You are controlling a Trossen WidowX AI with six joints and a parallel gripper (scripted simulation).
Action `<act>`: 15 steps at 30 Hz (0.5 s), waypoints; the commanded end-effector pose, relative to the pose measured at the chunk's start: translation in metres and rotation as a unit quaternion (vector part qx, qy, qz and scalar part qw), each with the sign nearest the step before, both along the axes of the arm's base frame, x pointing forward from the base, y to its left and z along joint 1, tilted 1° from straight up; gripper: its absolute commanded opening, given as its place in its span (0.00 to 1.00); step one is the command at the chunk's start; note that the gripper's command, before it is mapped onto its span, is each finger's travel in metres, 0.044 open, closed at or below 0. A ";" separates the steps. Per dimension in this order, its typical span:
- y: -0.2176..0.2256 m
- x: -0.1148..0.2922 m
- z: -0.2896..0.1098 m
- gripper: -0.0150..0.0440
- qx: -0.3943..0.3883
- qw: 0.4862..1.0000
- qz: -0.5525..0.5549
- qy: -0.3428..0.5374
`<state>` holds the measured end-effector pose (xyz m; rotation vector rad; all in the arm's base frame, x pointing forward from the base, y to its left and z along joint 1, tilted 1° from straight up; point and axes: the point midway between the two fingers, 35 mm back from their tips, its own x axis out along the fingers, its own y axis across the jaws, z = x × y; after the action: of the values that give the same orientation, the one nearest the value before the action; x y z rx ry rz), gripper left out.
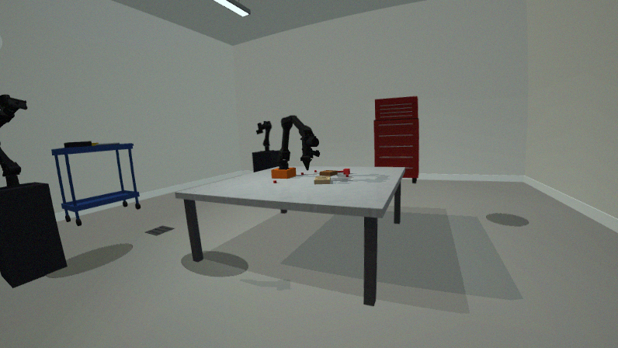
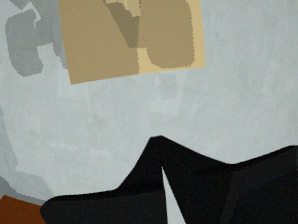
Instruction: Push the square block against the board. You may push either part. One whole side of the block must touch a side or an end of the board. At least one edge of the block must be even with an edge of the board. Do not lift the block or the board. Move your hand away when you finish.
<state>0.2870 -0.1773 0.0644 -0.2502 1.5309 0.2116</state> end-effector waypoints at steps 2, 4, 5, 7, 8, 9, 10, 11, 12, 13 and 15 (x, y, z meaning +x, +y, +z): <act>0.000 0.001 0.037 0.25 0.000 1.000 0.002 -0.002; 0.001 0.000 0.048 0.25 0.000 1.000 0.002 -0.002; 0.001 0.000 0.048 0.25 0.000 1.000 0.002 -0.002; 0.001 0.000 0.048 0.25 0.000 1.000 0.002 -0.002; 0.001 0.000 0.048 0.25 0.000 1.000 0.002 -0.002; 0.001 0.000 0.048 0.25 0.000 1.000 0.002 -0.002; 0.001 0.000 0.048 0.25 0.000 1.000 0.002 -0.002; 0.001 0.000 0.048 0.25 0.000 1.000 0.002 -0.002; 0.001 0.000 0.048 0.25 0.000 1.000 0.002 -0.002; 0.001 0.000 0.048 0.25 0.000 1.000 0.002 -0.002; 0.001 0.000 0.048 0.25 0.000 1.000 0.002 -0.002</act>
<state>0.2872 -0.1769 0.1118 -0.2538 1.5266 0.2099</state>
